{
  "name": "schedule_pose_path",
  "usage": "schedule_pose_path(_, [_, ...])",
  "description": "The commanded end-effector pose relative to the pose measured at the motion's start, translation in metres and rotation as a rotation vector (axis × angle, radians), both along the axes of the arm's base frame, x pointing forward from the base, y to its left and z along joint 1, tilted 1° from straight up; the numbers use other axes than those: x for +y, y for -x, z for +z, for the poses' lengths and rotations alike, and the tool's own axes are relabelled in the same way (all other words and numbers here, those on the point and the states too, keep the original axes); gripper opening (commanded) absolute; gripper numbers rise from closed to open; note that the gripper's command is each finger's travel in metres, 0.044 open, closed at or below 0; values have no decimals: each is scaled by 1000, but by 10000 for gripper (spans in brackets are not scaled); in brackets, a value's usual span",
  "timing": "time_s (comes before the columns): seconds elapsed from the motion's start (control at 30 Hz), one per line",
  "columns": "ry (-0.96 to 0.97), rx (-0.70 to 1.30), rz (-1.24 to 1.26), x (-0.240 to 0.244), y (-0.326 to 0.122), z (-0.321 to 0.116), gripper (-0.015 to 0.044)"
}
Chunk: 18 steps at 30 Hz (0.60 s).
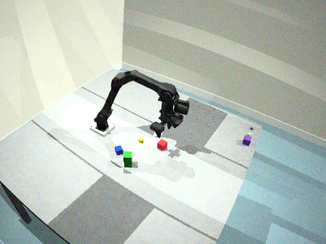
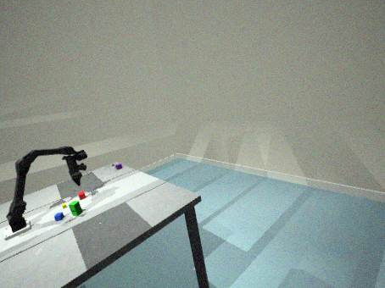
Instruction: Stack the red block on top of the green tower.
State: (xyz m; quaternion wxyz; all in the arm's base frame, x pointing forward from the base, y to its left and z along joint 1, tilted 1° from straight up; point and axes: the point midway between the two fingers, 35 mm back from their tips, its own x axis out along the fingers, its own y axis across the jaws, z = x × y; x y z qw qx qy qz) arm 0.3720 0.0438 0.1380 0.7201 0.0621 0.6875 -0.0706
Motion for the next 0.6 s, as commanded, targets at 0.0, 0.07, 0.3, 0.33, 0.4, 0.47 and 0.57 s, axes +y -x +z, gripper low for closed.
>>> schedule_pose_path(0.0, [-7,5,-10,2,-2,-7,440])
schedule_pose_path(0.07, [-6,5,-10,2,-2,-16,440])
schedule_pose_path(0.3, [-6,5,-10,2,-2,-55,440])
schedule_pose_path(0.33, [-6,5,-10,2,-1,-56,440])
schedule_pose_path(0.4, [-6,5,-10,2,-1,-56,440])
schedule_pose_path(0.47, [-6,5,-10,2,0,-56,440])
schedule_pose_path(0.57, [-6,5,-10,2,-1,-59,440])
